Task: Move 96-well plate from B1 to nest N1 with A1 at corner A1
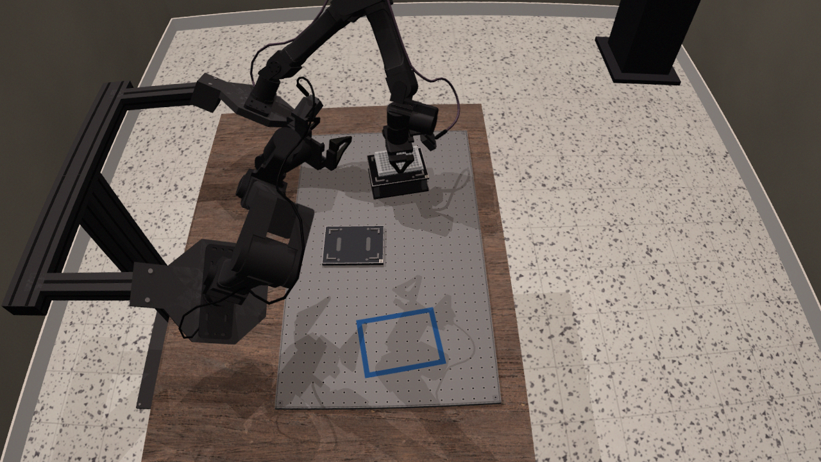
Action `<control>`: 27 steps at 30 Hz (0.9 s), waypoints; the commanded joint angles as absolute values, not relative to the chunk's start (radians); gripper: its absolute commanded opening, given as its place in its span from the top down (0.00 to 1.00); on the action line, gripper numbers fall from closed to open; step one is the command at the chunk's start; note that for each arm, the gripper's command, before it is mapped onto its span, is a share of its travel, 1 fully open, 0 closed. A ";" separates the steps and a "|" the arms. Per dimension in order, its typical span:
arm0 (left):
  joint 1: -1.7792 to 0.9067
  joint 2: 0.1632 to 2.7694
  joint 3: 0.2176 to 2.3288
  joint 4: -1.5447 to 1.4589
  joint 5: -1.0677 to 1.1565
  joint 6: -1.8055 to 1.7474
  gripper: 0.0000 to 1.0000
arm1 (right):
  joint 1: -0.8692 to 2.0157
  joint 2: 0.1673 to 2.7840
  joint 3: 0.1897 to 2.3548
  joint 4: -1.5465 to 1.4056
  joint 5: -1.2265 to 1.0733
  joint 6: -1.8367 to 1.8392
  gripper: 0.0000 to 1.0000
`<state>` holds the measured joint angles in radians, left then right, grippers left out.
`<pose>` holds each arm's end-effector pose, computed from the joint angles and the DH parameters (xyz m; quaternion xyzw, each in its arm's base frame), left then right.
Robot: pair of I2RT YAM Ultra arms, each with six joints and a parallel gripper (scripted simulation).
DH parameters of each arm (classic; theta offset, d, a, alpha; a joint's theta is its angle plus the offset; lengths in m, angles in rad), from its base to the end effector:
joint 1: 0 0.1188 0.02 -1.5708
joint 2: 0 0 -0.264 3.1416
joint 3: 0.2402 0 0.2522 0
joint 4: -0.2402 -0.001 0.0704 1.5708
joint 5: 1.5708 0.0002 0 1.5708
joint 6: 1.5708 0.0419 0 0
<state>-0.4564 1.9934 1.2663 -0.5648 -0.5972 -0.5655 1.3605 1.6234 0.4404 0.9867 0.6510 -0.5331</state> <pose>0.3518 -0.1454 0.1405 -0.0924 0.9428 0.1892 0.2583 0.0831 0.2724 0.1579 -0.4758 0.5926 0.0153 0.6498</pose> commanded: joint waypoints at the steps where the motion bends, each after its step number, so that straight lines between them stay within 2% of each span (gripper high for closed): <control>1: -0.466 1.986 1.256 -0.543 -0.585 -0.555 0.19 | 1.371 1.623 0.444 1.005 0.647 -0.535 0.00; 9: -0.434 2.034 1.259 -0.475 -0.575 -0.520 0.19 | 1.371 1.623 0.444 1.005 0.647 -0.535 0.00; 27: -0.432 2.033 1.316 -0.581 -0.572 -0.546 0.19 | 1.371 1.623 0.444 1.005 0.647 -0.535 0.00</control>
